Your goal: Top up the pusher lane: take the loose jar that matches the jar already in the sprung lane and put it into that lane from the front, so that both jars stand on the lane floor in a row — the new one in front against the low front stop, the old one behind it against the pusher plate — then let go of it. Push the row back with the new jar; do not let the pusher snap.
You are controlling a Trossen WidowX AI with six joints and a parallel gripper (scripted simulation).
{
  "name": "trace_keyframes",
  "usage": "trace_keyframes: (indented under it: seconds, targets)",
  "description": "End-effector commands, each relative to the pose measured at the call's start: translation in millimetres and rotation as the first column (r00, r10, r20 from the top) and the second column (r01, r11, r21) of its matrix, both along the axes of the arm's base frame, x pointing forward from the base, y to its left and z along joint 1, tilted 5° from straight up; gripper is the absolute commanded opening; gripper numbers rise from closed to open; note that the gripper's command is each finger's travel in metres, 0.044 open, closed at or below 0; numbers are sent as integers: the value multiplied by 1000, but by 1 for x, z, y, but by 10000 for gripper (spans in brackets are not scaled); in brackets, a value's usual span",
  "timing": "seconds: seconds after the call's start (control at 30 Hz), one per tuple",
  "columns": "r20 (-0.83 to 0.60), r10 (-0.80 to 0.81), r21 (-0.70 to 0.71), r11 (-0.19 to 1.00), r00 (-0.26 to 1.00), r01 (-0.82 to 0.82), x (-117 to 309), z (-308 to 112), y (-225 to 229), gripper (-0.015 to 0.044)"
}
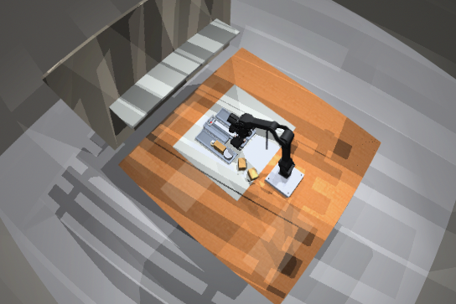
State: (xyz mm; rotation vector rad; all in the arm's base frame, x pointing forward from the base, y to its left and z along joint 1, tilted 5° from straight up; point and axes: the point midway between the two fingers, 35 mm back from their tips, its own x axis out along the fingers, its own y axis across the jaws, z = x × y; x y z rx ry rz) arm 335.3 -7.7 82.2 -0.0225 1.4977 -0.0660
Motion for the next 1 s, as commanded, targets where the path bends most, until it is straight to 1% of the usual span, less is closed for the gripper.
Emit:
trace_keyframes:
  seconds: [0.0, 0.97]
  targets:
    - [22, 5, -5, 1000, 1000, -5, 6, 2, -1, 0]
    - [22, 5, -5, 1000, 1000, -5, 8, -1, -1, 0]
